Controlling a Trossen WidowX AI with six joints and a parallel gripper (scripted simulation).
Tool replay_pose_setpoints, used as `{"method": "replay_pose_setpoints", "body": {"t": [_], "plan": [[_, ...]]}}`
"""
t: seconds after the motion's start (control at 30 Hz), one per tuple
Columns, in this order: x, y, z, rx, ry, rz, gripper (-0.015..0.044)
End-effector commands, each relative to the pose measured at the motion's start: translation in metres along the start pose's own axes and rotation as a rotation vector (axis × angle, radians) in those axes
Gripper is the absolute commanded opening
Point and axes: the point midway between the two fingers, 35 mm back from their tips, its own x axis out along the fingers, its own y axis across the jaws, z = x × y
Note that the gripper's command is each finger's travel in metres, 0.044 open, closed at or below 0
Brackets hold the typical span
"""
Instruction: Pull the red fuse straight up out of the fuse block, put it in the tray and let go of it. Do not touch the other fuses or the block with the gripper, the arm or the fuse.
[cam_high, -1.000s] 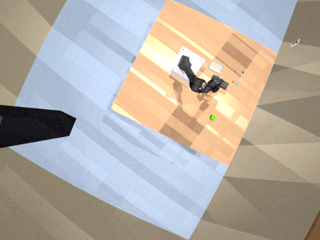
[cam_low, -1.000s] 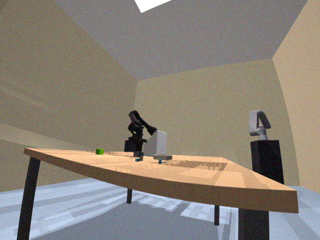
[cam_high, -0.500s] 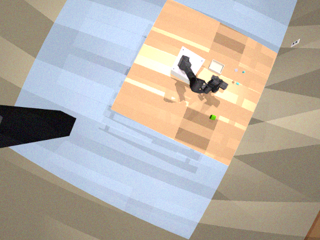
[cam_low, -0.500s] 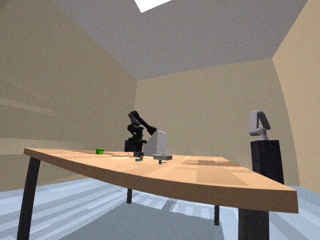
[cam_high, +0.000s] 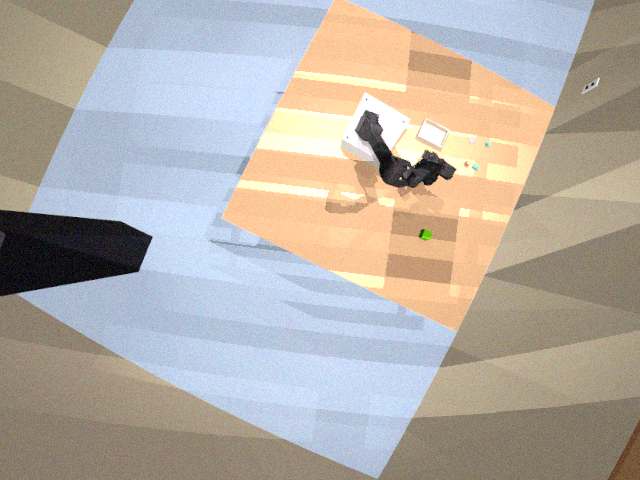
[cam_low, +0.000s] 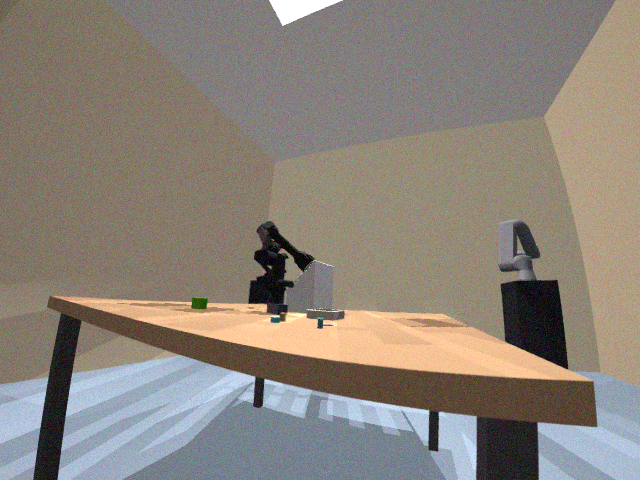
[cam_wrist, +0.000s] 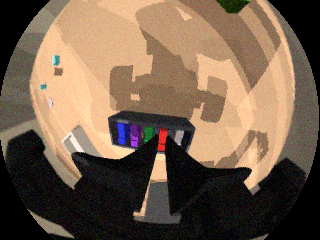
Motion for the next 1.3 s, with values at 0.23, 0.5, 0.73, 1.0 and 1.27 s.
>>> {"method": "replay_pose_setpoints", "body": {"t": [0.23,0.5,0.73,1.0,1.27], "plan": [[-0.001,0.0,0.0,0.0,0.0,0.0,0.0],[-0.005,0.0,0.0,0.0,0.0,0.0,0.0],[-0.009,0.0,0.0,-0.001,0.0,0.0,0.0],[-0.012,0.001,0.001,-0.001,0.0,0.0,0.0],[-0.016,0.001,0.001,-0.001,0.0,0.0,0.0]]}}
